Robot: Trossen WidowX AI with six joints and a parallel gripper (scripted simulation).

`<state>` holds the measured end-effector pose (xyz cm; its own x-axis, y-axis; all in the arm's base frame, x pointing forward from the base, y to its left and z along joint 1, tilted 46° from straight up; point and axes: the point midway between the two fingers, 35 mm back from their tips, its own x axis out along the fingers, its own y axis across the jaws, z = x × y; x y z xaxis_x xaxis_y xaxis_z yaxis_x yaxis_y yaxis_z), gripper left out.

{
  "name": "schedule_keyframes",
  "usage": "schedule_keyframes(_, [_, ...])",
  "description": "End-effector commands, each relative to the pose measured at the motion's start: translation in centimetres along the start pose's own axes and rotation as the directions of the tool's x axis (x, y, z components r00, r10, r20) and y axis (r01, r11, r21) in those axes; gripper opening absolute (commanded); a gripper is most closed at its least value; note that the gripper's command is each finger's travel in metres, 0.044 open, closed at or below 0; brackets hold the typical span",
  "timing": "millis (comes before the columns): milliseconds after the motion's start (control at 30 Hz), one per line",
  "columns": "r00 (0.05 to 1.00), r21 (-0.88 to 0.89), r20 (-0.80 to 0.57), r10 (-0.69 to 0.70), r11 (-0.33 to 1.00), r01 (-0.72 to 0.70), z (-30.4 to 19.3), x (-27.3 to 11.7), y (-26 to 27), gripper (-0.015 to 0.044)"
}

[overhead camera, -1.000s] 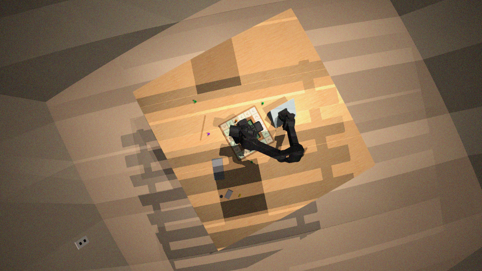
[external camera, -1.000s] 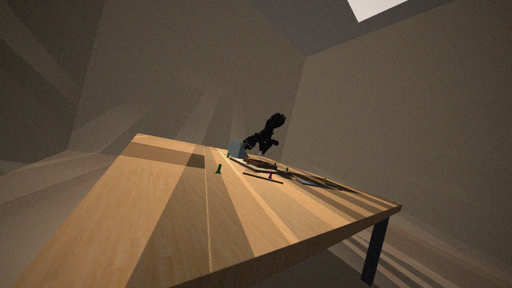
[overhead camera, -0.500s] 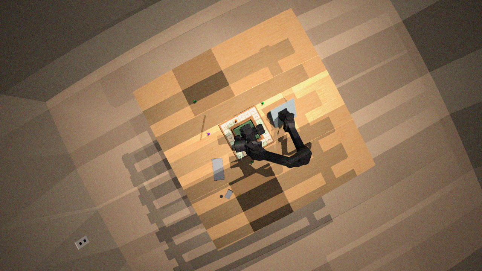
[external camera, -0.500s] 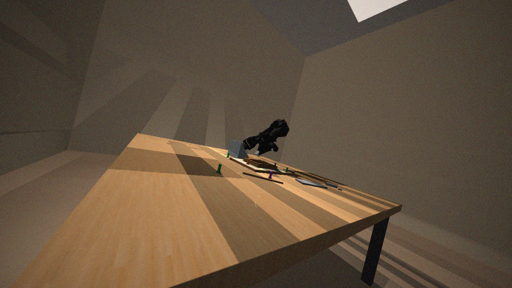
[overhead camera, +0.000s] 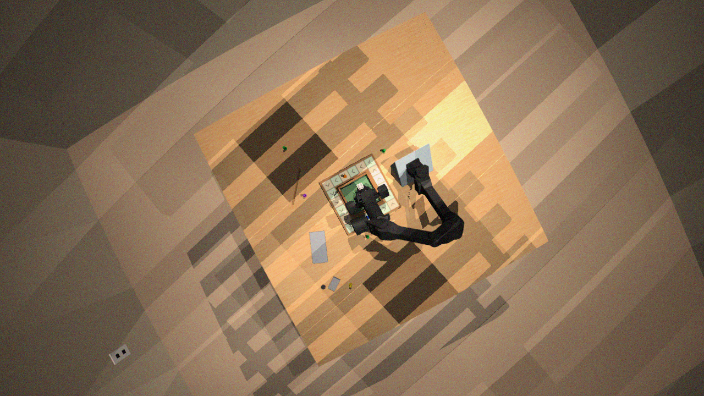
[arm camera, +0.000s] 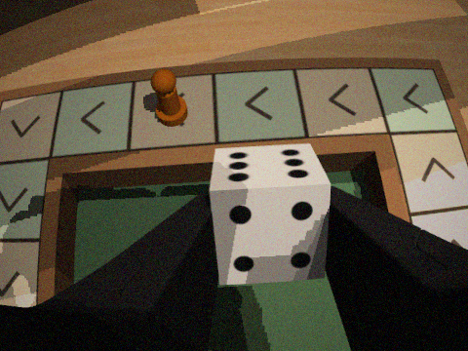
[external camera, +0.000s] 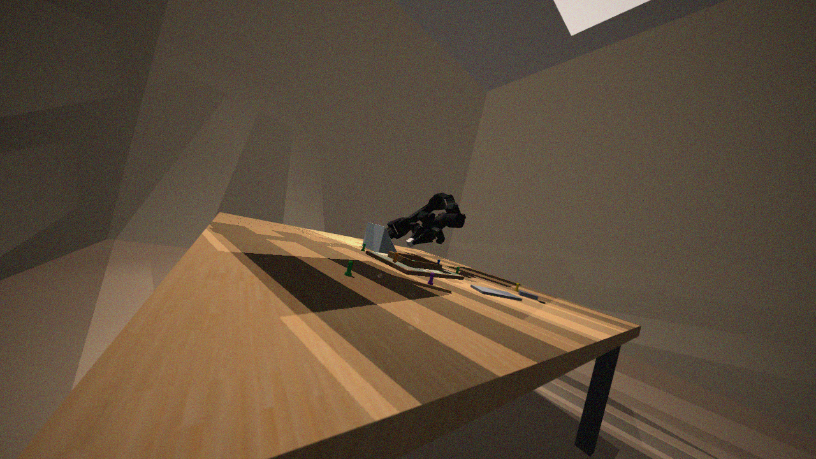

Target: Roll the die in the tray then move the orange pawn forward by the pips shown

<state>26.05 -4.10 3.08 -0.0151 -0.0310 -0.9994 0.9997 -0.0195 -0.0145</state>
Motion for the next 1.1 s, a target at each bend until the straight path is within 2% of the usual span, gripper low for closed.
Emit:
schedule_keyframes(0, [0.999, 0.007, 0.021, 0.030, 1.000, -0.030, 0.4, -3.1, 1.1, 0.0000])
schedule_keyframes(100, [0.999, 0.007, 0.021, 0.030, 1.000, -0.030, 0.5, -4.3, 1.3, 0.0000])
schedule_keyframes(900, [1.000, 0.003, 0.014, 0.028, 1.000, -0.028, 0.4, -4.1, 1.1, 0.0000])
schedule_keyframes(1067, [1.000, 0.003, 0.014, 0.028, 1.000, -0.028, 0.4, -4.1, 1.1, 0.0131])
